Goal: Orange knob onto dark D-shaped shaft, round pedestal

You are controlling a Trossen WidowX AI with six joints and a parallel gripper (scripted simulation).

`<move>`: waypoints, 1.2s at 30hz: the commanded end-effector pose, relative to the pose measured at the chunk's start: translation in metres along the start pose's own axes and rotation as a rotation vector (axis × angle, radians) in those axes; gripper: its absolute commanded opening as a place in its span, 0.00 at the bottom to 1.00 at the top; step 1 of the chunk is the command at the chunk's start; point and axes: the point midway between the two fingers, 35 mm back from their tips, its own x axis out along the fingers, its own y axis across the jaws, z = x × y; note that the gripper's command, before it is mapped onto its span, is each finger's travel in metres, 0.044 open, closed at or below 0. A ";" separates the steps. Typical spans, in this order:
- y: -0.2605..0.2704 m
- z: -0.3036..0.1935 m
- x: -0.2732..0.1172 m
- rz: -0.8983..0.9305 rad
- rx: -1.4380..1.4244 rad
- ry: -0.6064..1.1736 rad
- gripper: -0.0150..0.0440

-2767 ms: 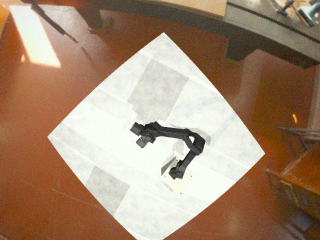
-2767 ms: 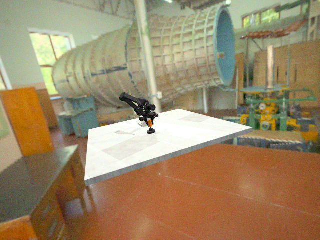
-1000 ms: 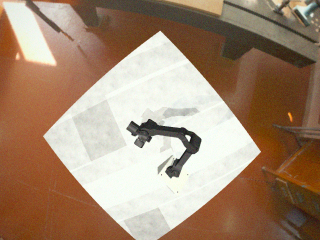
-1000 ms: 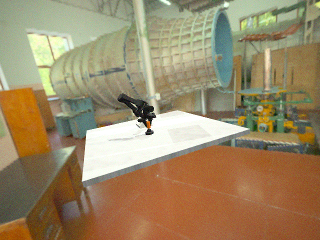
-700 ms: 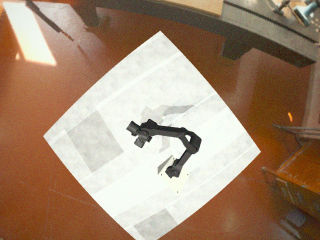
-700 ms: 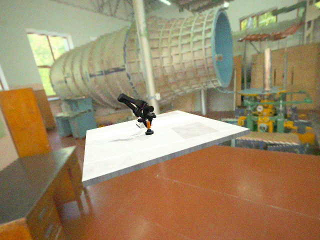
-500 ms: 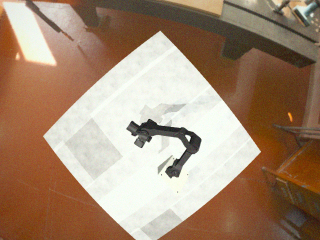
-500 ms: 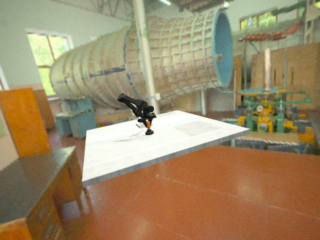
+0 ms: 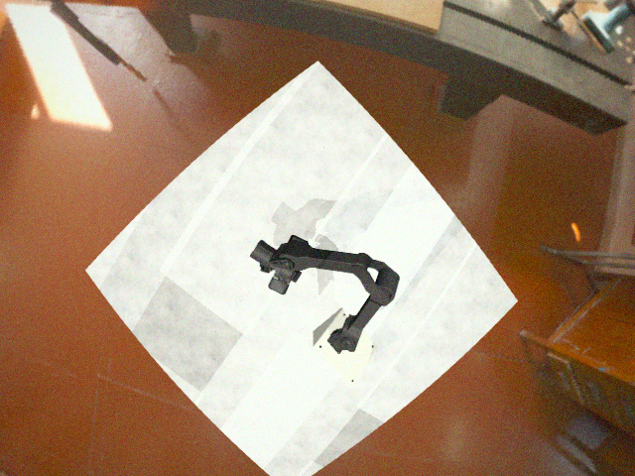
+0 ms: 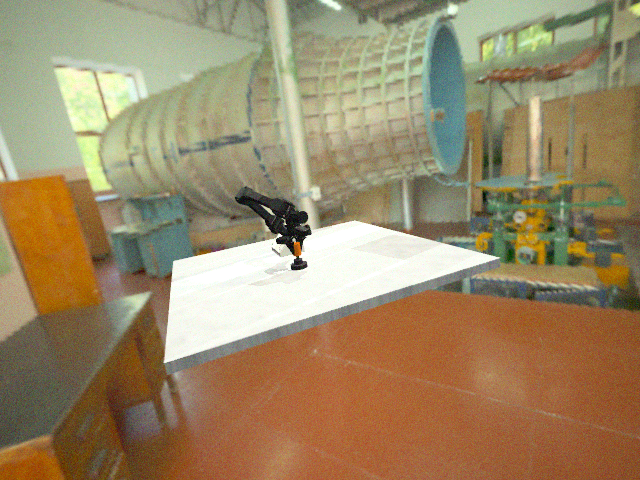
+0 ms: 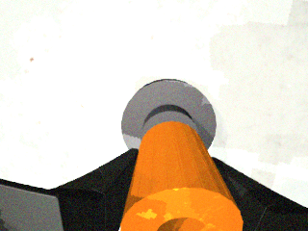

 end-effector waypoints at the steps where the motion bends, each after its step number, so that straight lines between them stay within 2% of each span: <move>1: 0.001 0.000 0.000 -0.002 -0.093 -0.001 0.25; 31: 0.000 0.000 -0.001 -0.002 -0.093 -0.001 0.25; 36: 0.000 0.000 -0.001 -0.002 -0.218 -0.001 0.25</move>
